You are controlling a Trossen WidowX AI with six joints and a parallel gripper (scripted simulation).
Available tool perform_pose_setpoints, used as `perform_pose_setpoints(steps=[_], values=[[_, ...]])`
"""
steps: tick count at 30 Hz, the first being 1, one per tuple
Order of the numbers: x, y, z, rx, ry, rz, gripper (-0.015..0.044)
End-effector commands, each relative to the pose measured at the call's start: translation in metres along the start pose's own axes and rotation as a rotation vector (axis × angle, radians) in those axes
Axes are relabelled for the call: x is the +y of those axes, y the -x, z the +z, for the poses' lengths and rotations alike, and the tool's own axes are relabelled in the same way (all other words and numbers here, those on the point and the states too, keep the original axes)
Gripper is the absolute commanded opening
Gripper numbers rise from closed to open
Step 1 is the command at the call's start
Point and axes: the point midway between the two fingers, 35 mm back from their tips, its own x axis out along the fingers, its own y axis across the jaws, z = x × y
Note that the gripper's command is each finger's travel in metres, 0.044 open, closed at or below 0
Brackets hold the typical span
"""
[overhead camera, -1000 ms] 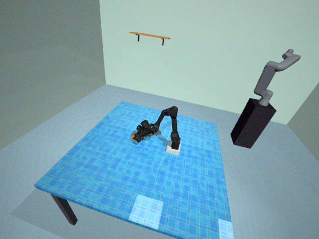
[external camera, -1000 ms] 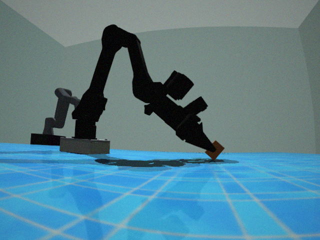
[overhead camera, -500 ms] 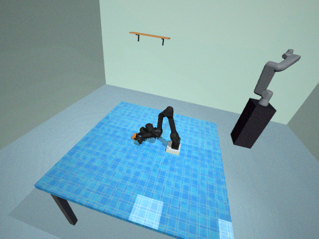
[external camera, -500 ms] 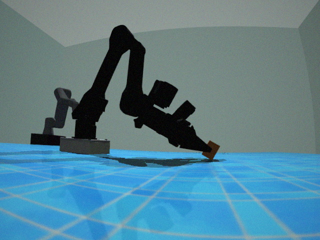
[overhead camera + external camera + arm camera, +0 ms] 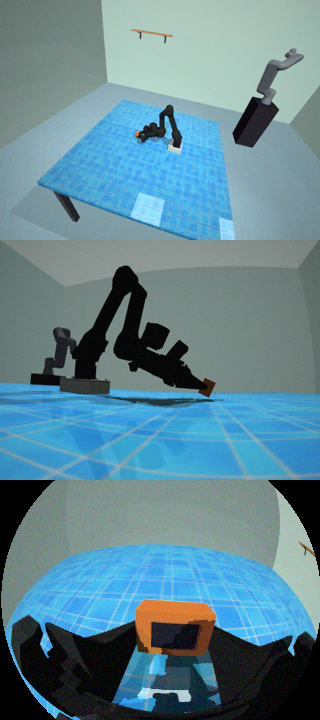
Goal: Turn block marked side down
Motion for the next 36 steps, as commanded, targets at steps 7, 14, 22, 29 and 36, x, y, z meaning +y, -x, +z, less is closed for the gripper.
perform_pose_setpoints(steps=[7, 14, 22, 29, 36], values=[[0.0005, 0.0003, 0.0008, -0.006, 0.003, 0.004, 0.0], [0.0005, 0.0003, 0.0008, -0.006, 0.003, 0.004, 0.0184], [0.0005, 0.0003, 0.0008, -0.006, 0.003, 0.004, 0.0394], [0.0005, 0.0003, 0.0008, -0.006, 0.003, 0.004, 0.044], [0.0005, 0.0003, 0.0008, -0.006, 0.003, 0.004, 0.044]])
